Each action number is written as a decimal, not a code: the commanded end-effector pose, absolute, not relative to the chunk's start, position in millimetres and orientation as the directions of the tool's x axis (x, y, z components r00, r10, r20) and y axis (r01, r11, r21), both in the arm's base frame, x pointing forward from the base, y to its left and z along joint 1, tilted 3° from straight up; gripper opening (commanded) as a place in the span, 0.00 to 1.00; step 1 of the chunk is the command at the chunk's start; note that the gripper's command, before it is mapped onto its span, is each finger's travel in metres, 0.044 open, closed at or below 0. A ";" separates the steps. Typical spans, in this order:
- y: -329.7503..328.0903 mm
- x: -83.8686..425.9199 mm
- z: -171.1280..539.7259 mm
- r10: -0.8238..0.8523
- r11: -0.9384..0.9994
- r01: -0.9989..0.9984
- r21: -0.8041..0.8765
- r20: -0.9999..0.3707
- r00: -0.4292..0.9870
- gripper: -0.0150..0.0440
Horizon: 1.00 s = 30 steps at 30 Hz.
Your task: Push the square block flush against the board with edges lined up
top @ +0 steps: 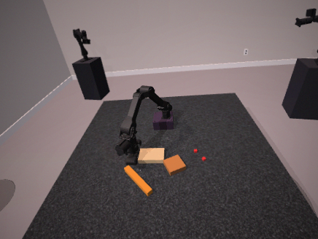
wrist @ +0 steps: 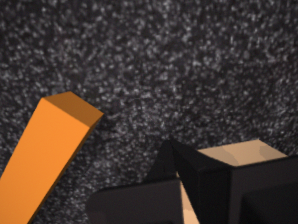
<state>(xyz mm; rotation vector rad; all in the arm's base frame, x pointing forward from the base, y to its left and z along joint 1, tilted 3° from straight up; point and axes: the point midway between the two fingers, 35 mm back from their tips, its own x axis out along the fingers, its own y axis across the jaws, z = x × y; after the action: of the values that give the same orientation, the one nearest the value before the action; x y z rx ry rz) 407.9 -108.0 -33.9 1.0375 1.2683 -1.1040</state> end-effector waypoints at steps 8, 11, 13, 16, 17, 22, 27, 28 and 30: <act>-95.0 404.7 -35.5 -0.038 0.176 0.984 -0.020 -0.999 -0.014 0.25; -92.1 404.4 -35.6 -0.038 0.176 0.984 -0.020 -0.999 -0.014 0.25; -90.2 404.2 -35.7 -0.037 0.176 0.984 -0.020 -0.999 -0.014 0.25; -87.2 403.8 -35.8 -0.037 0.176 0.984 -0.020 -0.999 -0.014 0.25; -86.2 403.7 -35.9 -0.037 0.176 0.984 -0.020 -0.999 -0.014 0.25; -81.4 403.1 -36.1 -0.037 0.176 0.984 -0.020 -0.999 -0.014 0.25; -76.5 402.4 -36.3 -0.036 0.176 0.984 -0.020 -0.999 -0.014 0.25; -75.5 402.2 -36.3 -0.036 0.176 0.984 -0.020 -0.999 -0.014 0.25; -73.6 402.0 -36.4 -0.036 0.176 0.984 -0.020 -0.999 -0.014 0.25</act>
<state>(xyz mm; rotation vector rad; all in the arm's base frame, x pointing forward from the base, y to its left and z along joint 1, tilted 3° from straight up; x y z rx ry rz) 407.1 -82.9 -32.3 1.0439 1.2552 -1.1040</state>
